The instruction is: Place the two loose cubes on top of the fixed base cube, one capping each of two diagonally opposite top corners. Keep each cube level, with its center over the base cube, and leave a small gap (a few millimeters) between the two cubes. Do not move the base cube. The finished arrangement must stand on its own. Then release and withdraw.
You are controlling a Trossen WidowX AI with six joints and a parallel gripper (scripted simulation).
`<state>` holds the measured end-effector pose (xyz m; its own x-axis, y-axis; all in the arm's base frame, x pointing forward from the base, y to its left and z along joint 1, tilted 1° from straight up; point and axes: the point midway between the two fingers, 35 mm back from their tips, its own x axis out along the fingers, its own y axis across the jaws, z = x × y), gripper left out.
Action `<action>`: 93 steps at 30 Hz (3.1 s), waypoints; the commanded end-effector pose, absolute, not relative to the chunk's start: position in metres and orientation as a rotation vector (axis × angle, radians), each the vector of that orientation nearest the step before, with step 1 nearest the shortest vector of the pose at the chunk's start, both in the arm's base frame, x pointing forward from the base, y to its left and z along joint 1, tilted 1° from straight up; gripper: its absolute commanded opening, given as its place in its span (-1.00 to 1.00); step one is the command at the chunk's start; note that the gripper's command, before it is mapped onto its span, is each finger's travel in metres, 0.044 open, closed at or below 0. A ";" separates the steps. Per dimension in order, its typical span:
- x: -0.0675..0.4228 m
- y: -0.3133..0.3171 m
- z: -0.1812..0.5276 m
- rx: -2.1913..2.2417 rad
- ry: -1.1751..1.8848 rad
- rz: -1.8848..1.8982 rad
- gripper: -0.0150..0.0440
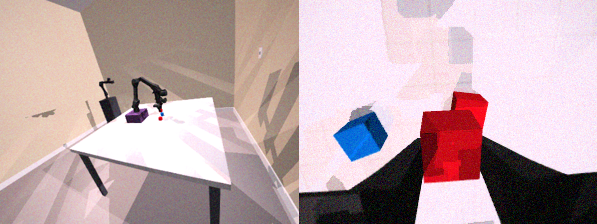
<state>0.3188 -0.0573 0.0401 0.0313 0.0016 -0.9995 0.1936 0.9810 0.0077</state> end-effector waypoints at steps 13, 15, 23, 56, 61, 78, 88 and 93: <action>0.322 -0.005 0.031 -0.279 1.521 0.279 -0.14; 0.322 0.002 0.029 -0.333 1.513 0.333 -0.14; 0.320 0.028 0.025 -0.549 1.468 0.545 -0.14; 0.317 0.057 -0.006 -0.780 1.394 0.772 -0.14; 0.317 0.057 -0.006 -0.780 1.394 0.772 -0.14; 0.317 0.057 -0.008 -0.776 1.395 0.769 -0.14; 0.317 0.057 -0.008 -0.776 1.395 0.769 0.20; 0.316 0.056 0.003 -0.776 1.396 0.770 0.20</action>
